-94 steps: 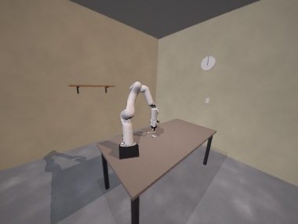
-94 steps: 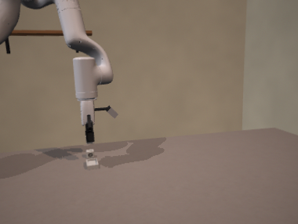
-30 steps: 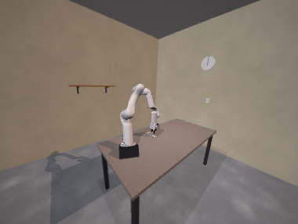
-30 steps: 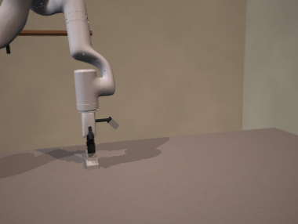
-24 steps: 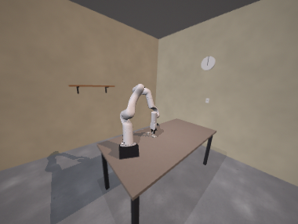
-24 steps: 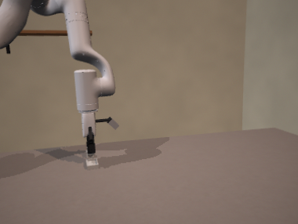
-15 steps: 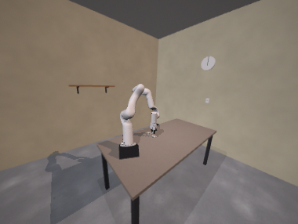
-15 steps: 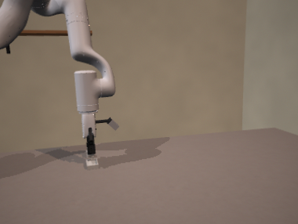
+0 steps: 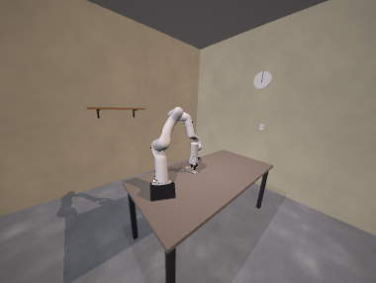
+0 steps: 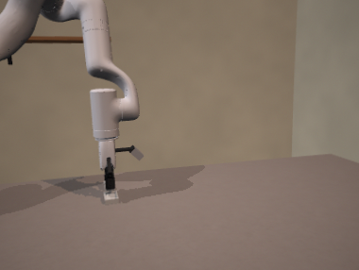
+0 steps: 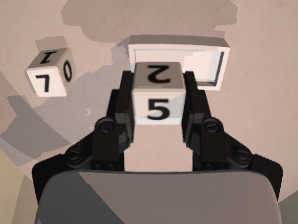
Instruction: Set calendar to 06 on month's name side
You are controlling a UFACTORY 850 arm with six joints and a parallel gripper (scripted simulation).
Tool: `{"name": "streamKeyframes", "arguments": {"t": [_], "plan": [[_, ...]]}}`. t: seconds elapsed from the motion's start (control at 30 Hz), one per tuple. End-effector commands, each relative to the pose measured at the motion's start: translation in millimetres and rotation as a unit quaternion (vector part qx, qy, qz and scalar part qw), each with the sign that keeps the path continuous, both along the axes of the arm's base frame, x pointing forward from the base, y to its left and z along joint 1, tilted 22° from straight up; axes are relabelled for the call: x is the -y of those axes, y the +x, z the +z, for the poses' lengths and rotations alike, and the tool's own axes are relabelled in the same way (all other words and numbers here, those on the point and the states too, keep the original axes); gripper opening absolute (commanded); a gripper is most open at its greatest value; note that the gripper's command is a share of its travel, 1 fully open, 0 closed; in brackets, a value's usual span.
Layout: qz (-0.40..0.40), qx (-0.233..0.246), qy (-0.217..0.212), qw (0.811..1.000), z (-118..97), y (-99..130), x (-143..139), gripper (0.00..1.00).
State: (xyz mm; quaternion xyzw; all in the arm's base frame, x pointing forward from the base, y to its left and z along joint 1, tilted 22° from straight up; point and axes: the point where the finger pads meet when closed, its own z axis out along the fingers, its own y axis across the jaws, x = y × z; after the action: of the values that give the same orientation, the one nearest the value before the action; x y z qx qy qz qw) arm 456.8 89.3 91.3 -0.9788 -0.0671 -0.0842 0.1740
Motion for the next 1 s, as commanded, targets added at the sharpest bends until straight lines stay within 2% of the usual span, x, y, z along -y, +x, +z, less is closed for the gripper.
{"name": "streamKeyframes", "arguments": {"t": [0.0, 0.97], "plan": [[0.000, 0.001, 0.000, 1.000, -1.4, 1.1, -0.6, 0.29], [0.000, 0.001, 0.000, 1.000, -8.4, 2.2, -3.3, 0.29]]}}
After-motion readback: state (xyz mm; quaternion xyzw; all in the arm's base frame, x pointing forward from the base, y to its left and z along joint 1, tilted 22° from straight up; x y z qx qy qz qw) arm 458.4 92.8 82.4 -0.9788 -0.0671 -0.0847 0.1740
